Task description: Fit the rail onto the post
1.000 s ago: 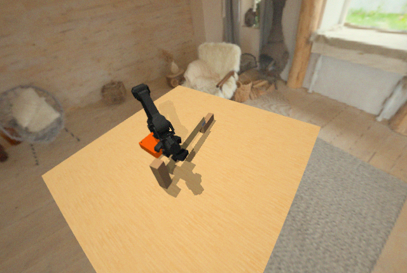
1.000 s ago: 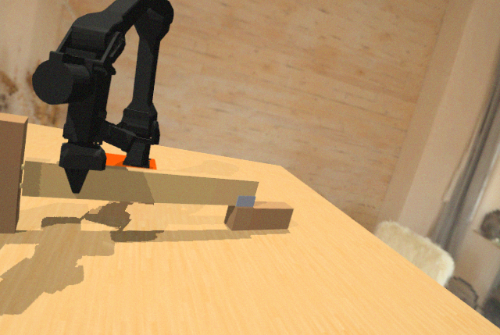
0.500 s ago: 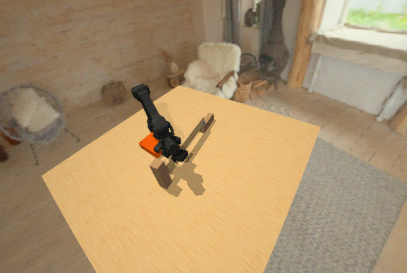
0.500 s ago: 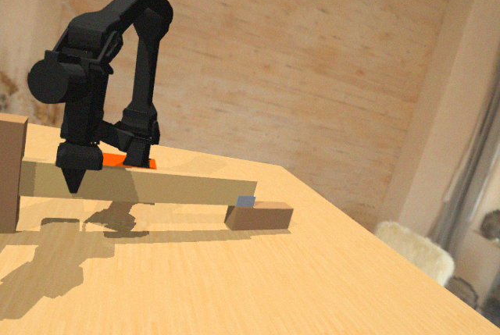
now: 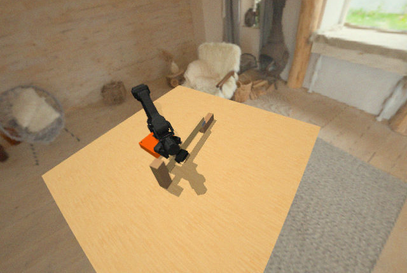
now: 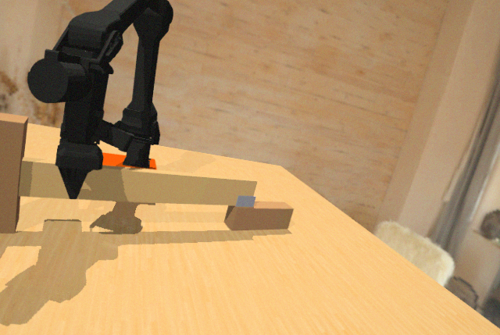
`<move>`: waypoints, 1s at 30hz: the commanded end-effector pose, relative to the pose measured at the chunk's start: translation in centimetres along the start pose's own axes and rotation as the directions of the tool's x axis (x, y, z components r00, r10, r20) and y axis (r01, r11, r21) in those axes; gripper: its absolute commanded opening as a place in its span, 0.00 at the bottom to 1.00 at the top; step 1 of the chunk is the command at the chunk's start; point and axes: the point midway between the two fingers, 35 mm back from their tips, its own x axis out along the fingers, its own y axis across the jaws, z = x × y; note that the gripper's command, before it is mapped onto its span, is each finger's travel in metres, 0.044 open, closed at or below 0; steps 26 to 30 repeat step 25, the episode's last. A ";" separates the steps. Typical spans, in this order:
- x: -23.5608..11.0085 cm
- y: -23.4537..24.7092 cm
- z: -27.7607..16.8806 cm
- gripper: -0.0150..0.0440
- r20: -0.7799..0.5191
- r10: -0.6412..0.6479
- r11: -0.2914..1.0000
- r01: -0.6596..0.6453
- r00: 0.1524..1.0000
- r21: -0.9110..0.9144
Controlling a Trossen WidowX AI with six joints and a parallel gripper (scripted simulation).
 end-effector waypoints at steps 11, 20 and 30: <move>-2.8 0.0 2.9 1.00 -0.003 -0.010 1.000 0.010 1.000 -0.003; -3.0 0.0 3.1 1.00 -0.003 -0.010 1.000 0.010 1.000 -0.003; -3.0 0.0 3.1 1.00 -0.003 -0.010 1.000 0.010 1.000 -0.003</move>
